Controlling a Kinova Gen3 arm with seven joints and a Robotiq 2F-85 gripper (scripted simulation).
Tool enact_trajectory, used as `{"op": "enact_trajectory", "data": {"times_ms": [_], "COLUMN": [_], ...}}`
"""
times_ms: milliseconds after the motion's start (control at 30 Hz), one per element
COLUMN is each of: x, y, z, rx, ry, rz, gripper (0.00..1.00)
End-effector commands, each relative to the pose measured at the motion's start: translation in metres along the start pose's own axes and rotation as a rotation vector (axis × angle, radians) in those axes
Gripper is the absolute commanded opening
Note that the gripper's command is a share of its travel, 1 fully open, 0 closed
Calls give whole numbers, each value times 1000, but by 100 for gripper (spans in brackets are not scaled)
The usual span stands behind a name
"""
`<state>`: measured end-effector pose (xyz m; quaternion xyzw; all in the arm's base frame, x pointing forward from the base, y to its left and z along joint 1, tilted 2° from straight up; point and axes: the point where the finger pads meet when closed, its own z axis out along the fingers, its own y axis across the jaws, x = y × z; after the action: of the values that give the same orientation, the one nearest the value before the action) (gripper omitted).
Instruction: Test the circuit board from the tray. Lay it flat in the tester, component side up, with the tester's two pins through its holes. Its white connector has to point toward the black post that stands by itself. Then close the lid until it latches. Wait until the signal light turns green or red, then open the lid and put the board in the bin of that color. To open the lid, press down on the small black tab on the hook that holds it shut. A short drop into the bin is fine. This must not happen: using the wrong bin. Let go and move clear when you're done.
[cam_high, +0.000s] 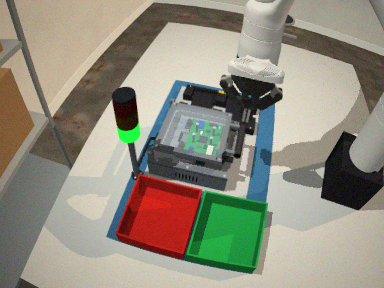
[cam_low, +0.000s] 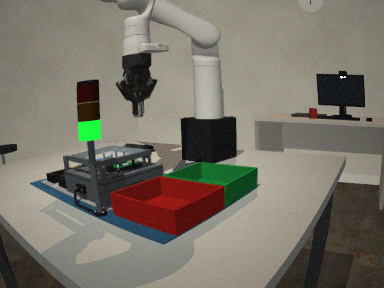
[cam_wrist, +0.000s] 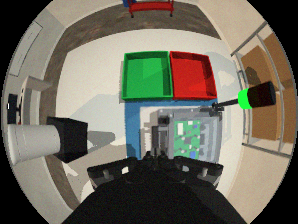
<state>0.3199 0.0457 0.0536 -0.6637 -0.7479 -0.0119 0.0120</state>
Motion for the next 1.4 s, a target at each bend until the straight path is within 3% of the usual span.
{"op": "enact_trajectory", "data": {"times_ms": [0,733,1100,1367], "x": [-2,-2,-1,18], "y": [2,2,2,3], "z": [-2,-23,-25,-25], "rx": [-2,-2,-2,-2], "ry": [-3,-3,-3,-3], "rz": [0,2,0,0], "gripper": [0,0,0,0]}}
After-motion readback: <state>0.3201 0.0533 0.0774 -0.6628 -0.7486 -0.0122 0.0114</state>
